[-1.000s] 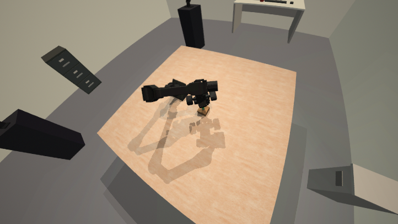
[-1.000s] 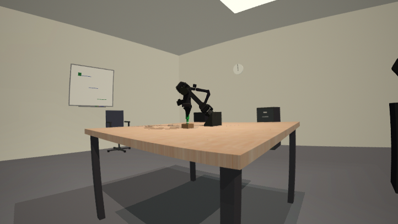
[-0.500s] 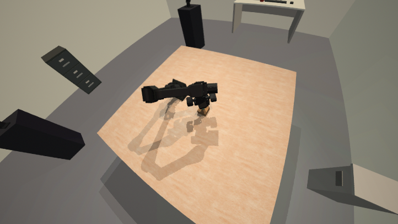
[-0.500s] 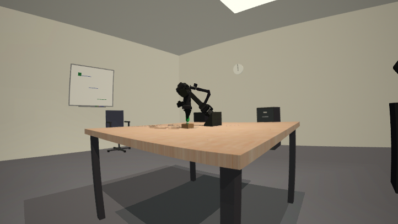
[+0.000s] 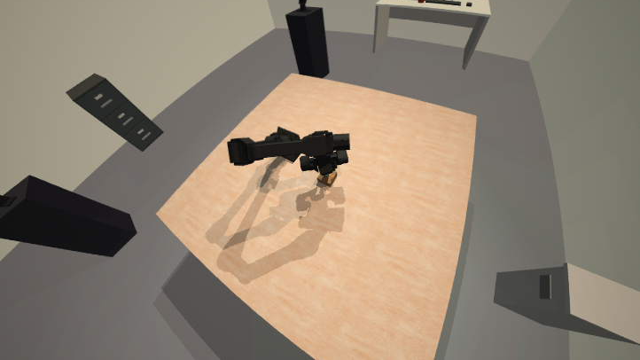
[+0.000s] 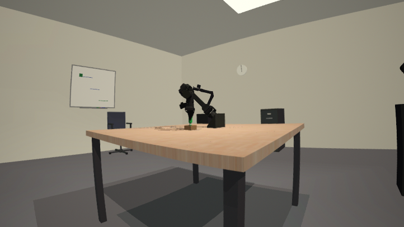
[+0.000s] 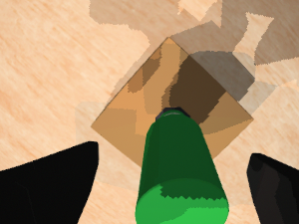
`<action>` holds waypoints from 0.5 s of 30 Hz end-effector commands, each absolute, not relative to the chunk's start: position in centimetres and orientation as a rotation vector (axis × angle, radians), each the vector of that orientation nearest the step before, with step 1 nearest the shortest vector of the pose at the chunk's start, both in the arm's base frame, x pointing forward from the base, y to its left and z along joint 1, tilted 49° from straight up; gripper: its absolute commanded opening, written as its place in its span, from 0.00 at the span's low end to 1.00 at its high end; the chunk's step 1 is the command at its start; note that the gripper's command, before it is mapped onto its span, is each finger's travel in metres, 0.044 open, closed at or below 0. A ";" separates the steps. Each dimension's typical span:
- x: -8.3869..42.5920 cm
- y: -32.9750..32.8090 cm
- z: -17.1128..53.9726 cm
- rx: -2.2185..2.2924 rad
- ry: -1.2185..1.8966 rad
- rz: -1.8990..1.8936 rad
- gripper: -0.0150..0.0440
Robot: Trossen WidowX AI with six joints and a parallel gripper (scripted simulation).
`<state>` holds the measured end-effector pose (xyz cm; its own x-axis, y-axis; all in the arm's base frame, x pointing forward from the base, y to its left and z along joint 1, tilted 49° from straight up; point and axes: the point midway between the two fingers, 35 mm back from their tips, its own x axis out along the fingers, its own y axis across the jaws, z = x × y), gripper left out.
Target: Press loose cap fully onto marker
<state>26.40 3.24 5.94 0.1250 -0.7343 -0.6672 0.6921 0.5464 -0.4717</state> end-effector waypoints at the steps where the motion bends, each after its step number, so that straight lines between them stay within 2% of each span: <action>1: 26.4 3.3 5.9 -0.050 1.004 -1.040 0.97; 2: 26.4 3.3 5.9 -0.050 1.004 -1.040 1.00; 14: 25.4 8.8 10.9 -0.050 1.007 -1.039 1.00; 15: 25.4 8.8 10.9 -0.062 1.015 -1.031 0.96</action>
<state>25.71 8.56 10.57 0.1411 -0.7277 -0.6712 0.6850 0.5613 -0.4645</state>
